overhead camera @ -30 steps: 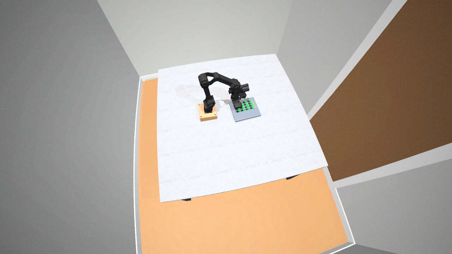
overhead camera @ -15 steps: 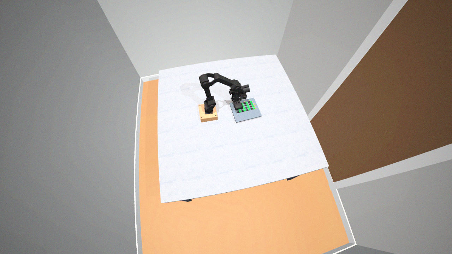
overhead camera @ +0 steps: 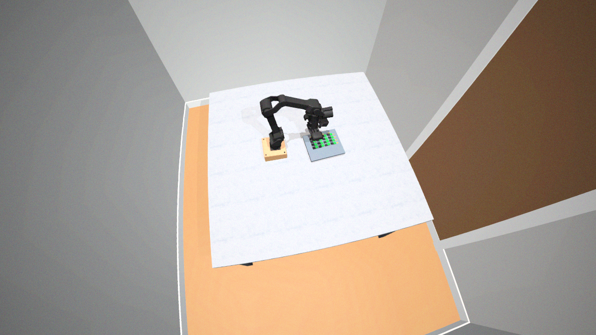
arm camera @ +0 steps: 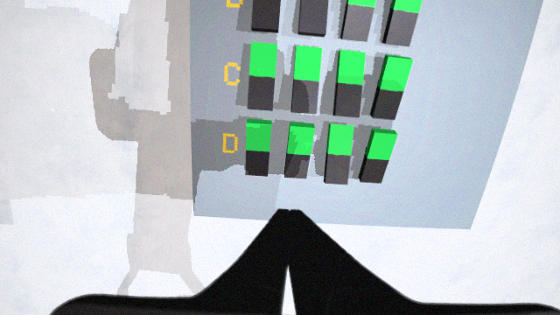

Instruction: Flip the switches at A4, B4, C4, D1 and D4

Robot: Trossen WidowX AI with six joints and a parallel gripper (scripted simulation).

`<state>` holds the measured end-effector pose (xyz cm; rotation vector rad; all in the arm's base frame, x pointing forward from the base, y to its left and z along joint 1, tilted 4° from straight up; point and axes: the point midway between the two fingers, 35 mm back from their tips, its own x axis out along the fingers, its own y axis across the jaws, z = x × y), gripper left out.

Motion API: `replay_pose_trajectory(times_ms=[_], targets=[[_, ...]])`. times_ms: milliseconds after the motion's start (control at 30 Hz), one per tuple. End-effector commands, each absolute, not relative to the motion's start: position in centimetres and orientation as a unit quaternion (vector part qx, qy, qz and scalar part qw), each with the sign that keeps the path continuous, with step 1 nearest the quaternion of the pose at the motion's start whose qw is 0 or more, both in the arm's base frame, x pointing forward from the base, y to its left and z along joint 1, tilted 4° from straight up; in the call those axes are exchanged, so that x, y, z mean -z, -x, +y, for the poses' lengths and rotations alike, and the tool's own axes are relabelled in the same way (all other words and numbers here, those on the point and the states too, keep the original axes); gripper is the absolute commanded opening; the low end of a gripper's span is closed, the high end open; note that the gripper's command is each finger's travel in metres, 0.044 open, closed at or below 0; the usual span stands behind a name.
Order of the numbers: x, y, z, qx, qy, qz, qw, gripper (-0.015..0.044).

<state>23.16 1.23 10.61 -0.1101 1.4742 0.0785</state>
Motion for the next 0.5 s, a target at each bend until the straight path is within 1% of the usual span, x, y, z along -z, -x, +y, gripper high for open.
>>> replay_pose_trajectory(times_ms=[0, 100, 200, 300, 467], targets=[[-11.1, -24.7, -2.3, -0.031, 0.048, 0.669, 0.741, 0.0], [-11.2, -25.2, -4.1, -0.03, 0.048, 0.669, 0.741, 0.0], [-10.9, -25.2, -4.2, -0.03, 0.049, 0.67, 0.74, 0.0], [-8.0, -25.6, -4.2, -0.029, 0.049, 0.678, 0.733, 0.0], [-7.7, -25.6, -4.2, -0.029, 0.049, 0.678, 0.732, 0.0]])
